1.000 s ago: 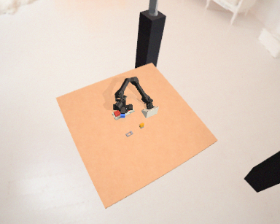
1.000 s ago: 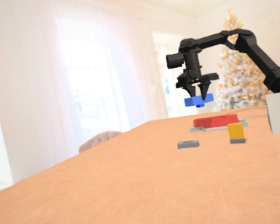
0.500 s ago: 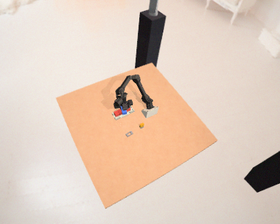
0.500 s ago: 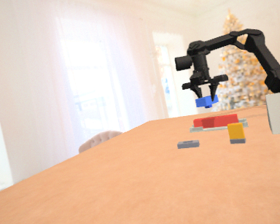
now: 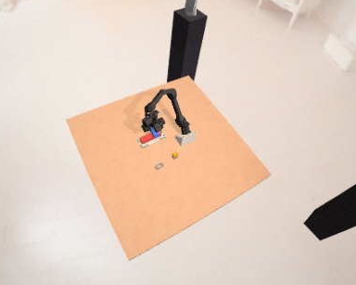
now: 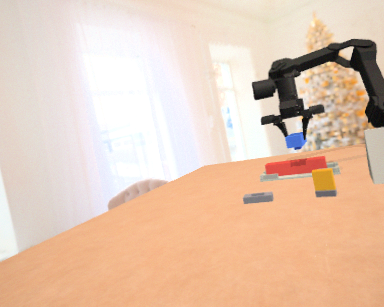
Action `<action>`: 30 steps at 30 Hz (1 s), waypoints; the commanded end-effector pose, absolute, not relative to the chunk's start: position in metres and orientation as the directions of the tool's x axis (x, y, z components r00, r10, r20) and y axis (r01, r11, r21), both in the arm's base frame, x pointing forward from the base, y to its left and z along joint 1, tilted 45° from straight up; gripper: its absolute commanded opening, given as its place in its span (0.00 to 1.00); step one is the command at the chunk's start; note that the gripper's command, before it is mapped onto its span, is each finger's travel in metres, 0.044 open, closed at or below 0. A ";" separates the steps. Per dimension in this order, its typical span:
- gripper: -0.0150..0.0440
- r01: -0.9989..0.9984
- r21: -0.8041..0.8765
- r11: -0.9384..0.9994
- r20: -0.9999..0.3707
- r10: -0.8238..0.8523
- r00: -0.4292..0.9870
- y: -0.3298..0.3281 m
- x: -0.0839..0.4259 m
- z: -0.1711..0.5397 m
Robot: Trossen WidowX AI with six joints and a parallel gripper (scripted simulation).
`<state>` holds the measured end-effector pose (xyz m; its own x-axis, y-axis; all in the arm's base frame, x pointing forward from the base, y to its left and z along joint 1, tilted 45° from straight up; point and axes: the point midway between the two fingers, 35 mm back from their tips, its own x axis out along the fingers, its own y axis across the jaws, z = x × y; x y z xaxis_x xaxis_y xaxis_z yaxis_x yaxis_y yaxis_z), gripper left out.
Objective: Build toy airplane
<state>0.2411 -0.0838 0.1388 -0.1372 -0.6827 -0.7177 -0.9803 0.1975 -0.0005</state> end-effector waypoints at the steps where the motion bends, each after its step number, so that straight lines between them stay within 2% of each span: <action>1: 0.30 -0.984 0.017 0.177 -0.714 -0.686 -0.136 -0.086 0.236 0.139; 7: 0.57 -0.984 0.017 0.177 -0.714 -0.686 -0.136 -0.086 0.236 0.139; 8: 0.58 -0.984 0.017 0.177 -0.714 -0.686 -0.136 -0.086 0.236 0.139; 30: 0.58 -0.984 0.017 0.177 -0.715 -0.686 -0.136 -0.087 0.236 0.139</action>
<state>0.2362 -0.0861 0.1394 -0.1358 -0.6834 -0.7173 -0.9835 0.1801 0.0146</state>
